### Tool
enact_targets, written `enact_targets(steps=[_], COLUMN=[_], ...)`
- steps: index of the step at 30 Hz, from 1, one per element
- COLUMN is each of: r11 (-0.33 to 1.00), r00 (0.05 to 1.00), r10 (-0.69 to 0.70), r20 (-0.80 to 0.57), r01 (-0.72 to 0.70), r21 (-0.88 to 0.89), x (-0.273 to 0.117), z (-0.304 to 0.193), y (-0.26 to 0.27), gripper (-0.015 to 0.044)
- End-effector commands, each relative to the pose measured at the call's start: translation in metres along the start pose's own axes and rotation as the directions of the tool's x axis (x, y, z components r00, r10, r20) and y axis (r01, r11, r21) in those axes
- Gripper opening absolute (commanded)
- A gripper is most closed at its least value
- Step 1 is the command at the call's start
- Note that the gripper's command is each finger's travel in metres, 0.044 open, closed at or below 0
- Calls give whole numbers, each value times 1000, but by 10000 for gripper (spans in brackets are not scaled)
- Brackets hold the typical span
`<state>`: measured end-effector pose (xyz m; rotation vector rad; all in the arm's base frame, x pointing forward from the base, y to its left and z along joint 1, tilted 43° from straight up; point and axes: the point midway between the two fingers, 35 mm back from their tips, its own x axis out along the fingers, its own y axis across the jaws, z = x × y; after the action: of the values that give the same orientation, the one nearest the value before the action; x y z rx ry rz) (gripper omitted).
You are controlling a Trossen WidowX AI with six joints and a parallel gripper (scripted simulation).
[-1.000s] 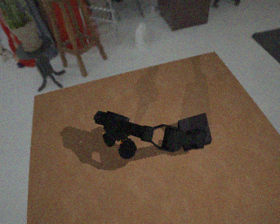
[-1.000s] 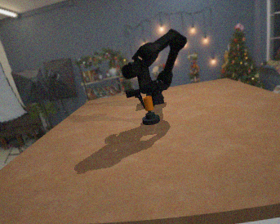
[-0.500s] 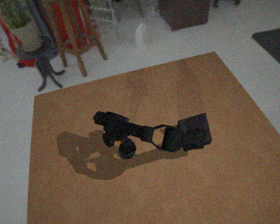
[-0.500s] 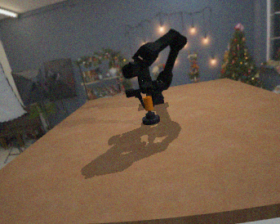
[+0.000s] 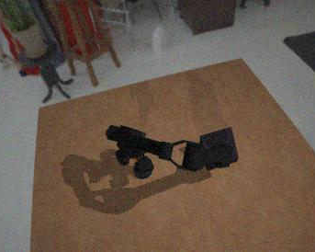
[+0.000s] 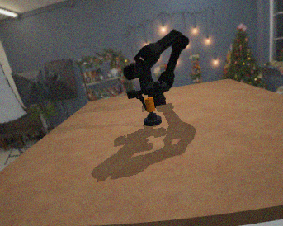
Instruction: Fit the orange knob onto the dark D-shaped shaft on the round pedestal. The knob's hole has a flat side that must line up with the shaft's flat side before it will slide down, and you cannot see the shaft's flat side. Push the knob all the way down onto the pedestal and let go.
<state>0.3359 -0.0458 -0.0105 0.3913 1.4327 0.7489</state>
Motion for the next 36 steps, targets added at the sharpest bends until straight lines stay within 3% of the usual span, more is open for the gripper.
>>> enact_targets(steps=[1, 6, 12, 36], r11=[1000, 1000, 978, 978], r00=[1000, 1000, 1000, 1000], r10=[-1, -1, -1, -1], r20=[2, 3, 3, 3], r01=[1, 1, 2, 2], r21=[-2, -29, -210, -210], x=[-3, -5, -3, -5], z=[2, 3, 3, 3], y=[0, 0, -2, 1], gripper=[0, 0, 0, 0])
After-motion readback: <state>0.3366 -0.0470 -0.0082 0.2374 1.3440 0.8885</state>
